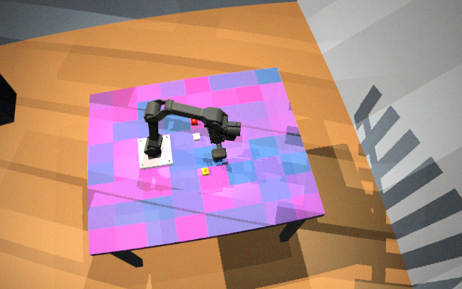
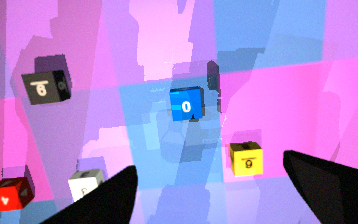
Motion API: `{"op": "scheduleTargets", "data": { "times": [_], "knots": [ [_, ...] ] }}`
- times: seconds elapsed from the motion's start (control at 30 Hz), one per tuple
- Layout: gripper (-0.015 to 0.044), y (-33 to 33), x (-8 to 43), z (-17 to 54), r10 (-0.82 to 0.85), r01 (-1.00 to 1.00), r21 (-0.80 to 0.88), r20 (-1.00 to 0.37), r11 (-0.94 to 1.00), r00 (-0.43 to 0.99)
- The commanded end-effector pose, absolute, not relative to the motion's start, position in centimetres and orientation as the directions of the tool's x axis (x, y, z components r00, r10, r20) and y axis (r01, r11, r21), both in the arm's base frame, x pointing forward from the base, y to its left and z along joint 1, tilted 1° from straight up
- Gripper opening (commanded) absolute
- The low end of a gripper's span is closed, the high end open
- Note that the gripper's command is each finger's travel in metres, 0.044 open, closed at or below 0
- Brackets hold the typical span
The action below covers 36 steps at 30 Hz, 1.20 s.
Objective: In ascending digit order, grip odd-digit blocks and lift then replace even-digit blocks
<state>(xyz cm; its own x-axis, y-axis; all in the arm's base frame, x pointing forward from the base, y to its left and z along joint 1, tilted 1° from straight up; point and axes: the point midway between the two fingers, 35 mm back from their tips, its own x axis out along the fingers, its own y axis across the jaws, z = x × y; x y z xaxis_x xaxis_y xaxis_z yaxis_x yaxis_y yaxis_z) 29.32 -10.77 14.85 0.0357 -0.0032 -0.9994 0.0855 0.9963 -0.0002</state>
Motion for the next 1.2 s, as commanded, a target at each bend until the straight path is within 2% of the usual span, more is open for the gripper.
{"op": "scheduleTargets", "data": {
  "times": [0.0,0.27,0.5,1.17],
  "knots": [
    [0.0400,-10.8,29.3,14.9,-0.001,0.081,0.002,-0.999,0.997,0.039],
    [0.0400,-10.8,29.4,14.6,-0.001,0.081,0.002,-0.999,0.997,0.039],
    [0.0400,-10.8,29.7,7.0,-0.001,0.081,0.002,-0.999,0.997,0.039],
    [0.0400,-10.8,29.8,4.8,-0.001,0.081,0.002,-0.999,0.997,0.039]
  ]
}}
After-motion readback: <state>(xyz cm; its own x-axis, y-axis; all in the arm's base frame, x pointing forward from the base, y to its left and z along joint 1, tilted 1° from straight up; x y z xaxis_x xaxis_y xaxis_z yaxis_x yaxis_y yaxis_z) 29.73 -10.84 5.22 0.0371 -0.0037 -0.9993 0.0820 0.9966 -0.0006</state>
